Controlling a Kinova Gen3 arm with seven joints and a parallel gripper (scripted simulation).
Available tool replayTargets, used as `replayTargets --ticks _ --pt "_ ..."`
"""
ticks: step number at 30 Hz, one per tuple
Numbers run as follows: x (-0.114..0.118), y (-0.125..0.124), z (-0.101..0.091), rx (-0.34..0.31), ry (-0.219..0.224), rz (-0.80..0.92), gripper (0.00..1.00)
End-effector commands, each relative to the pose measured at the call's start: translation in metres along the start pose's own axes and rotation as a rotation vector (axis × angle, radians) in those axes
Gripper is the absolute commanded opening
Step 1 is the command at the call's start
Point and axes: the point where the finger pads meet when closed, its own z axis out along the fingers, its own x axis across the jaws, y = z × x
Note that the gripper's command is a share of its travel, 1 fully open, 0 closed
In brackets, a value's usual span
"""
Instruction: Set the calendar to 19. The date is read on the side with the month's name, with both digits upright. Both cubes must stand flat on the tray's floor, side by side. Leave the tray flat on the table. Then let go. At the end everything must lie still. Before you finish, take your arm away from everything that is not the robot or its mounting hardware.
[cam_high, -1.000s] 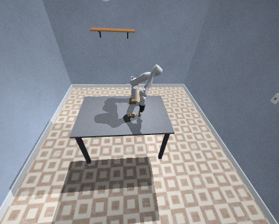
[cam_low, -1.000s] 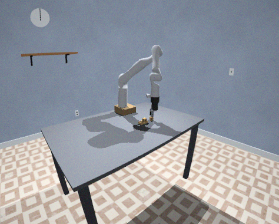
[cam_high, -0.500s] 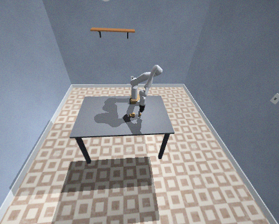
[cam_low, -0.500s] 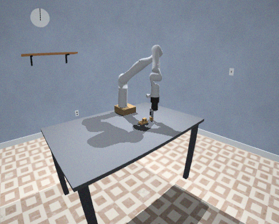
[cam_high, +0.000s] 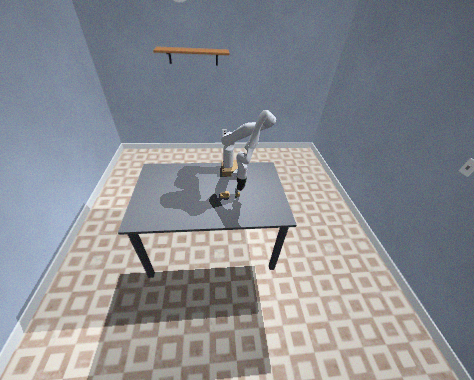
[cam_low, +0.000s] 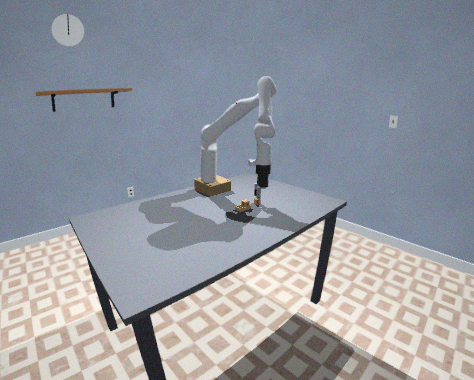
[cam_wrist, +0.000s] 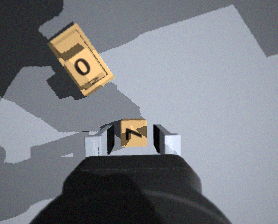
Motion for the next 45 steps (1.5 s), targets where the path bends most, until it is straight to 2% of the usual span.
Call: replayTargets --ticks 1,15,34,45 --pt "0.000 0.000 0.000 -0.001 -0.001 0.000 0.87" --pt "0.000 0.000 0.001 -0.001 -0.001 0.000 0.87" --pt "0.000 0.000 0.025 -0.001 -0.001 0.000 0.87" --pt "0.000 0.000 0.028 -0.001 -0.001 0.000 0.87"
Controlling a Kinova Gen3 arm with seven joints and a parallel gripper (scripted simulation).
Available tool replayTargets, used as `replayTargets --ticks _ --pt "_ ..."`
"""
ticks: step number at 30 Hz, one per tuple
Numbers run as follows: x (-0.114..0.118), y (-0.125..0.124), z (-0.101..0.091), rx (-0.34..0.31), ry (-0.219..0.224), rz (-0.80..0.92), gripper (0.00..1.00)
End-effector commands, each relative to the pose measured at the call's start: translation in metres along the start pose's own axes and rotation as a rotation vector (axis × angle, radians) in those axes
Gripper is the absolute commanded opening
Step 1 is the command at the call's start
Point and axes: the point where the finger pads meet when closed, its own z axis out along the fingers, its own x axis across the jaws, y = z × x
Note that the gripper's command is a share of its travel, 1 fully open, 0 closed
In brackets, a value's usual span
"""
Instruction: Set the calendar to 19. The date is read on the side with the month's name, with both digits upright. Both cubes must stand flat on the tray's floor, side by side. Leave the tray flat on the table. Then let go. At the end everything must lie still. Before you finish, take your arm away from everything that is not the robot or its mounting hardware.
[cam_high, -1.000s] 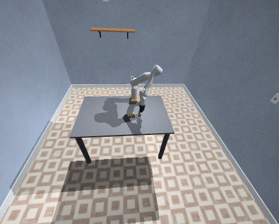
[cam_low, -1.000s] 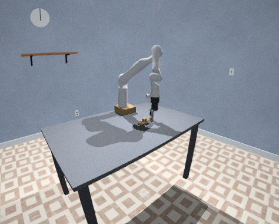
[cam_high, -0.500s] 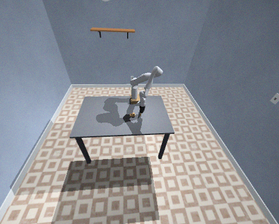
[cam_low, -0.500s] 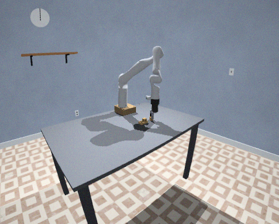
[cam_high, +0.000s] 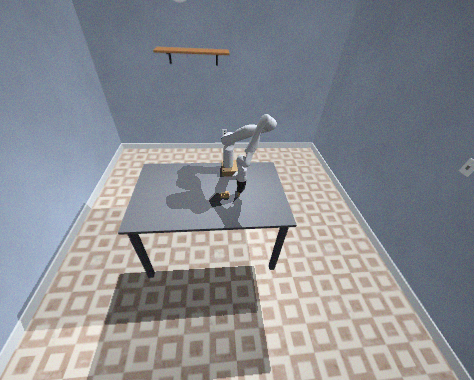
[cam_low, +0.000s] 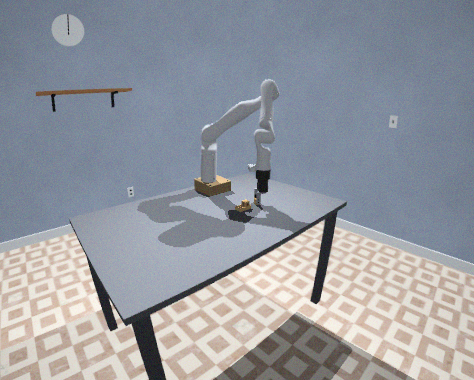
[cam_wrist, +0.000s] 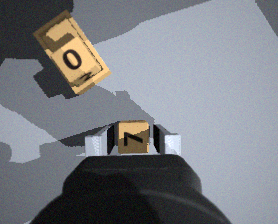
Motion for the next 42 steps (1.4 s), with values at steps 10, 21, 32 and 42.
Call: replayTargets --ticks 10,21,32,42 --pt "-0.0004 0.0000 -0.0002 -0.001 -0.001 0.001 0.87" --pt "-0.0004 0.0000 -0.0002 -0.001 -0.001 0.001 0.87" --pt "-0.0004 0.0000 -0.0002 -0.001 -0.001 0.001 0.87" --pt "-0.0004 0.0000 -0.0002 -0.001 -0.001 0.001 0.57"
